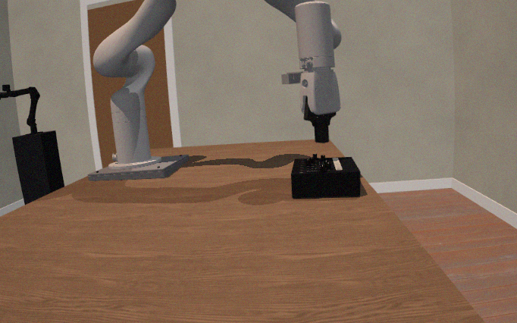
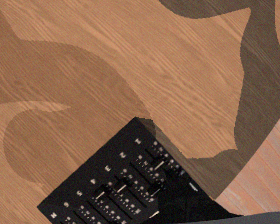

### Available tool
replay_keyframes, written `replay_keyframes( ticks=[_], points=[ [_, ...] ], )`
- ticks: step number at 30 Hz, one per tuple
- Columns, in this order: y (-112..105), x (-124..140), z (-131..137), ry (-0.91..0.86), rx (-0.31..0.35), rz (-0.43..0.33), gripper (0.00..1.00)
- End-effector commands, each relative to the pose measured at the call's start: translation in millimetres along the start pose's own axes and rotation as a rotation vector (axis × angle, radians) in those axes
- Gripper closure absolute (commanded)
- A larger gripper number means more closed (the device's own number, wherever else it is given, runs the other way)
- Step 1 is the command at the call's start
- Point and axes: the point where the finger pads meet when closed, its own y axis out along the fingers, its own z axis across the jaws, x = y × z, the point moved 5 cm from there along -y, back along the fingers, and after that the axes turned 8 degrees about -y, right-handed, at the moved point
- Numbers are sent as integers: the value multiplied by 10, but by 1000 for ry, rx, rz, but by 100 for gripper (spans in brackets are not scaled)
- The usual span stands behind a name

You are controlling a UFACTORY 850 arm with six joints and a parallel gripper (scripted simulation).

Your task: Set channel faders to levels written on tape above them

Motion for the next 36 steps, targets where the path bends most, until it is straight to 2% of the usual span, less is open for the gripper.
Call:
replay_keyframes(
  ticks=[1, 6, 8, 9, 23, 25, 26, 36],
  points=[
    [-9, -14, -34, 278, -19, -10, 100],
    [-5, -36, -91, 528, -4, -10, 100],
    [-5, -36, -91, 528, -4, -10, 100],
    [-4, -41, -102, 676, -1, -10, 100],
    [6, -101, -242, 1352, 38, 3, 100],
    [6, -101, -242, 1352, 38, 3, 100],
    [6, -105, -249, 1499, 41, 4, 100],
    [9, -128, -287, 1967, 50, 11, 100]
  ],
)
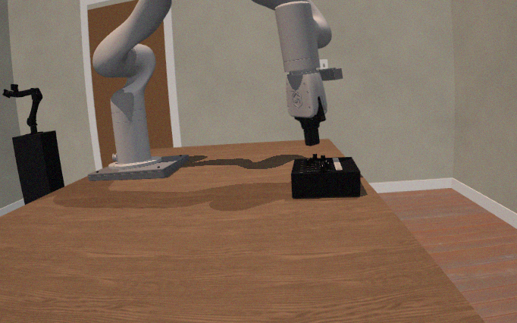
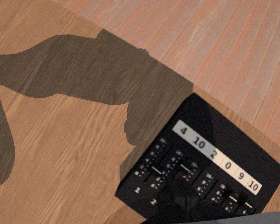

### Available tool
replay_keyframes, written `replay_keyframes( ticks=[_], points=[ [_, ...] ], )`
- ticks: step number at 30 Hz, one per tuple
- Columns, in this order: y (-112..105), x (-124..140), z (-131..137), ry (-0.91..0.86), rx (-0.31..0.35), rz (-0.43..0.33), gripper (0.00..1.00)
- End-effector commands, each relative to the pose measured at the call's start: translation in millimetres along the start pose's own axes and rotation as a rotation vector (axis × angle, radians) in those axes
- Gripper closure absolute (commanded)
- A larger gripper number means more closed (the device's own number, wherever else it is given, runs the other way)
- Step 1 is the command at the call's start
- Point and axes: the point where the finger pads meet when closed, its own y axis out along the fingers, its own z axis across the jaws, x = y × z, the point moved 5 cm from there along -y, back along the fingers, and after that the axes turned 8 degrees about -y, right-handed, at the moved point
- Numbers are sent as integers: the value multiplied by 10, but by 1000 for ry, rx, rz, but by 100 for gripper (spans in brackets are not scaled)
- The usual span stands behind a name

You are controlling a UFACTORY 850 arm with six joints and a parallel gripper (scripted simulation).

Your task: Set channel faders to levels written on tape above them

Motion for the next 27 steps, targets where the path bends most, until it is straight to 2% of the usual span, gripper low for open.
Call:
replay_keyframes(
  ticks=[1, 4, 6, 7, 10, 27],
  points=[
    [-11, -16, 0, 274, 16, -47, 100],
    [-11, -19, 0, 416, 21, -57, 100],
    [-11, -19, 0, 416, 21, -57, 100],
    [-10, -29, 1, 551, 28, -77, 100],
    [-8, -44, 5, 658, 35, -109, 100],
    [-8, -45, 5, 660, 36, -110, 100]
  ],
)
